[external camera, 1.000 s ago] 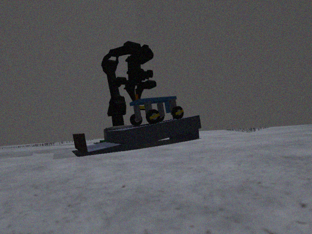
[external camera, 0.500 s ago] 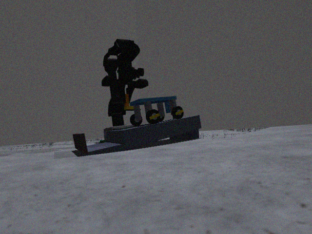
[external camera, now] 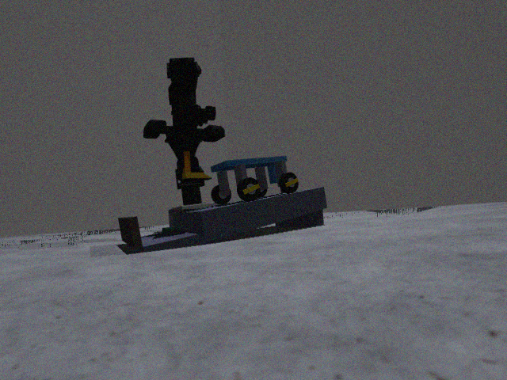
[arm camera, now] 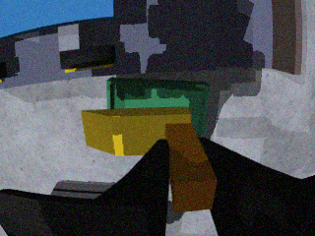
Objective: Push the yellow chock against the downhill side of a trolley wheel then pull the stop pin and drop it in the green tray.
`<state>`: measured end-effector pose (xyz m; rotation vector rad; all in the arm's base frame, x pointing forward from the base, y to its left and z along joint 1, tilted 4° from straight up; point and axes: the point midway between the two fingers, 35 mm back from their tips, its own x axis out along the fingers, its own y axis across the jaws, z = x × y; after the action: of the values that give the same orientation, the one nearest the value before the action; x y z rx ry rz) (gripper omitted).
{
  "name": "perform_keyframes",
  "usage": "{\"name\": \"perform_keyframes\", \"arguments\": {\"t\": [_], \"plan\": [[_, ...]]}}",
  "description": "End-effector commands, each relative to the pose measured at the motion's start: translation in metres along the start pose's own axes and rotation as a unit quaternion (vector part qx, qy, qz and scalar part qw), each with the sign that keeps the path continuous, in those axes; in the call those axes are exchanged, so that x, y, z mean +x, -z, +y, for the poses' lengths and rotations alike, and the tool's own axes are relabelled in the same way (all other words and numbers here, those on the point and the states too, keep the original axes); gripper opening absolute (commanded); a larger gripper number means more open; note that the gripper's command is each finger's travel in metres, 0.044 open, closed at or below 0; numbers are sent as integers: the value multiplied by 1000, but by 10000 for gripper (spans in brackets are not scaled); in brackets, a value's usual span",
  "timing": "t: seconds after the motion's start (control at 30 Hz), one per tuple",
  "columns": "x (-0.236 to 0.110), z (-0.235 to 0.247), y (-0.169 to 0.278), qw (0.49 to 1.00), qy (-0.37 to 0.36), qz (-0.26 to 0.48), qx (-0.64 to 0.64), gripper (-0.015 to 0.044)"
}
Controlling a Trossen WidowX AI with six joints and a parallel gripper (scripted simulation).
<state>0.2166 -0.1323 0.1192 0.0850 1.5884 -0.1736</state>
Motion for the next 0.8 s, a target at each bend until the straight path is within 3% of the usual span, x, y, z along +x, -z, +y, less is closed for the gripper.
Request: {"name": "perform_keyframes", "arguments": {"t": [0.0,0.2,0.43,0.77], "plan": [[1,-17,-6,1000,2,-1,-2,0],[1,-39,-13,1000,3,-1,-1,0],[1,-45,-13,999,-48,-1,-1,0],[5,-47,-30,999,-50,-1,-1,0]]}}
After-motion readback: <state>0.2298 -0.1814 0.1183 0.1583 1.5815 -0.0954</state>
